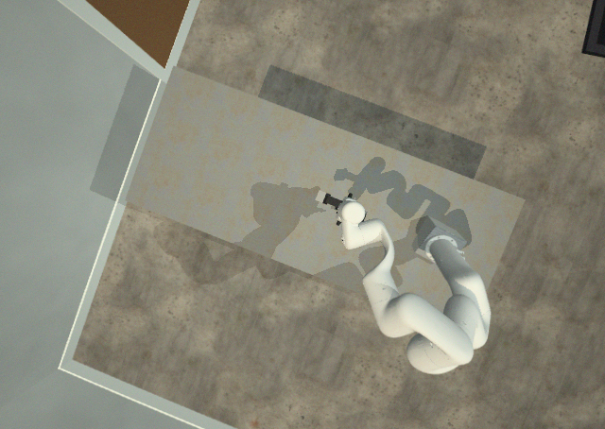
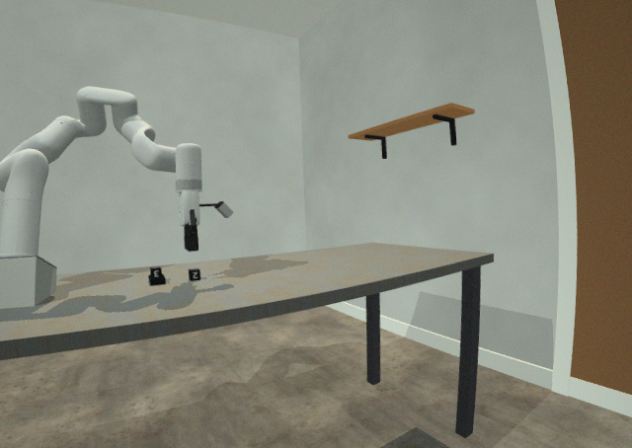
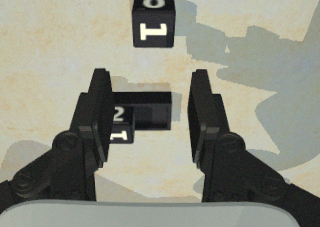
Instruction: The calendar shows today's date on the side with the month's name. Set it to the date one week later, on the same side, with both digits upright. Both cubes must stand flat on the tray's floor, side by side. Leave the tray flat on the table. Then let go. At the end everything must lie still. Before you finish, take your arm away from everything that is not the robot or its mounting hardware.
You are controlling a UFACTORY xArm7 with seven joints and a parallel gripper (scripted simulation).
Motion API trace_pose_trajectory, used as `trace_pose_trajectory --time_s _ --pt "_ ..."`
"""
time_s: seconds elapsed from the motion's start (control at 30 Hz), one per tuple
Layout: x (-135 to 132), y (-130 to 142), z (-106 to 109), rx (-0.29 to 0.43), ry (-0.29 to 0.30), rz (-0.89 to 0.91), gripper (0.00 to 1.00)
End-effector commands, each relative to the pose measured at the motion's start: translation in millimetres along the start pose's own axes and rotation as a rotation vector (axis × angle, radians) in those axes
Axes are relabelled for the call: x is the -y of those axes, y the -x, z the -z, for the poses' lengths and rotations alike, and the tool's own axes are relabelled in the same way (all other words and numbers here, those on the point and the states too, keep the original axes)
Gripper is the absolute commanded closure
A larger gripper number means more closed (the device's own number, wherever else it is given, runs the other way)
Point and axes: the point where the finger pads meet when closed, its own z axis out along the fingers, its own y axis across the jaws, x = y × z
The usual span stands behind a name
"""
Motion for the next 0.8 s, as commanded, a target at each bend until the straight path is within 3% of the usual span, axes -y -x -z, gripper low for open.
trace_pose_trajectory --time_s 0.0,0.77 --pt "-0.6 -1.3 1.6 -0.004 0.001 -0.001 0.53" --pt "-0.6 -1.8 -9.0 -0.004 0.001 -0.002 0.53"
